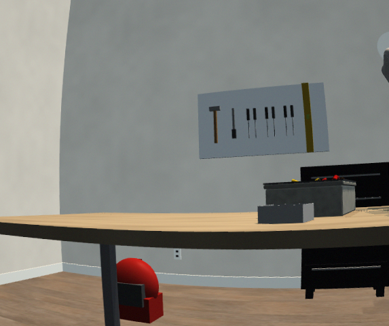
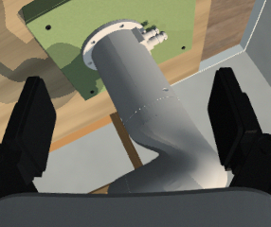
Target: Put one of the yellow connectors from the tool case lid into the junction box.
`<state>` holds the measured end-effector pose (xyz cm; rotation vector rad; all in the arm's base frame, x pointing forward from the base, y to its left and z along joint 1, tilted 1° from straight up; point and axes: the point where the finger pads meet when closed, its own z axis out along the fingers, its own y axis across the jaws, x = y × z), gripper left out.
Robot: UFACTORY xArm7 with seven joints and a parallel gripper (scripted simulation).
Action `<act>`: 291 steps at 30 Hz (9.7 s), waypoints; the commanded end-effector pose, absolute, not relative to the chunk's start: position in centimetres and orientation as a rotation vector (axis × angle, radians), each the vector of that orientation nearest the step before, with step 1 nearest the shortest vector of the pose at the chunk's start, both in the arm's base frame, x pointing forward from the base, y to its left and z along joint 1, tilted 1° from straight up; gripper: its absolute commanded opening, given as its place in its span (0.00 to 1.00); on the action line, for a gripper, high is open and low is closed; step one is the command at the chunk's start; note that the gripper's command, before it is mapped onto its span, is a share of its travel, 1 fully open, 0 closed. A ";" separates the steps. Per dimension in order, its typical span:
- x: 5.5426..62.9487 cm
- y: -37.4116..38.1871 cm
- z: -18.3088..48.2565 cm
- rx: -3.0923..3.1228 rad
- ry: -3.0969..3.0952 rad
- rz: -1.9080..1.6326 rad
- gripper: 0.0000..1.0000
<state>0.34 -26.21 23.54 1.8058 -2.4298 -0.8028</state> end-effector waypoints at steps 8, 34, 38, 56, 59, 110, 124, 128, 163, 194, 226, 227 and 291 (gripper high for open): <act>0.4 -26.3 23.6 1.805 -2.430 -0.798 1.00; 11.8 -30.6 23.7 2.269 -1.982 -0.595 1.00; 17.5 -31.1 23.7 2.445 -1.770 -0.502 1.00; 36.4 -25.8 24.6 2.900 -1.031 -0.178 1.00; 39.5 -23.9 25.0 2.961 -0.895 -0.117 1.00; 44.3 -20.2 25.7 3.049 -0.672 -0.014 1.00; 44.4 -20.0 25.5 3.049 -0.665 -0.016 1.00; 45.2 -19.0 24.3 3.054 -0.629 -0.021 1.00; 50.6 -7.6 15.4 3.109 -0.285 -0.018 1.00; 50.6 -7.6 15.4 3.109 -0.285 -0.018 1.00; 47.8 -10.8 18.8 2.867 -1.210 -0.015 1.00; 47.7 -10.9 19.0 2.846 -1.258 -0.014 1.00; 42.8 -14.2 23.9 1.868 -2.500 0.009 0.00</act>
